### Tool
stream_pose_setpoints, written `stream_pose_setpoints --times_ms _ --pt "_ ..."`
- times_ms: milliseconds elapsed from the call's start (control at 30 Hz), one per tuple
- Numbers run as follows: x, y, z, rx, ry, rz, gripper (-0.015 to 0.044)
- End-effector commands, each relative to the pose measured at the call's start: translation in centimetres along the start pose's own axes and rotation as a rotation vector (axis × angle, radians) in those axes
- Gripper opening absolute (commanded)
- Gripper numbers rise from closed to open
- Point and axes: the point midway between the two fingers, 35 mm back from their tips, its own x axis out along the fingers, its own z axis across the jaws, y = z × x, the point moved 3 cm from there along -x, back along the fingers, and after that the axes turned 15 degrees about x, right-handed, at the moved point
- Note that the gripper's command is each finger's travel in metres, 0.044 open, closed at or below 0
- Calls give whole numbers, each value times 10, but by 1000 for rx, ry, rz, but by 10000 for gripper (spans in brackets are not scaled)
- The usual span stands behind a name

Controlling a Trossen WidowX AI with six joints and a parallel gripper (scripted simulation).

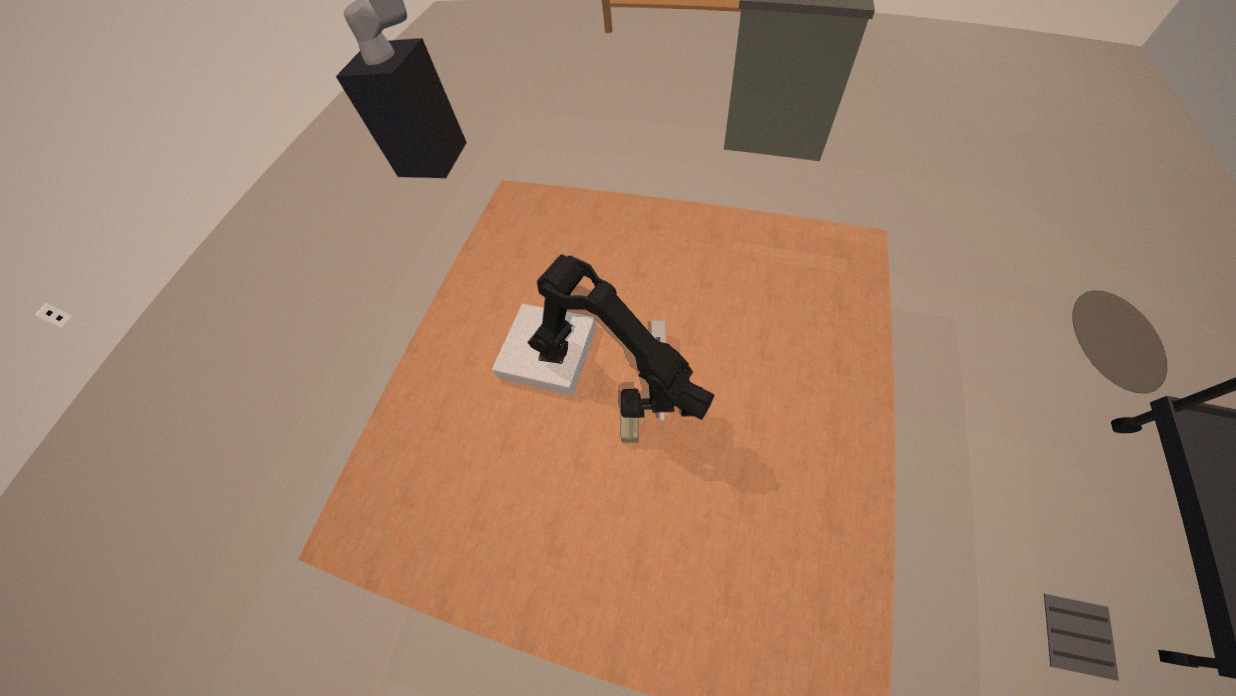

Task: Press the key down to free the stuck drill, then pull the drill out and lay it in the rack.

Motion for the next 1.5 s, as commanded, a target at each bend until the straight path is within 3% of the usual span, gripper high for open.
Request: stream_pose_setpoints --times_ms 0,167,667,900,1467 --pt "2 -1 2 3 -5 -1 440" --pt "2 -1 3 3 -5 -1 440" --pt "1 0 1 0 0 0 46" --pt "1 0 1 0 0 0 0" --pt "-2 6 1 3 -5 0 0"
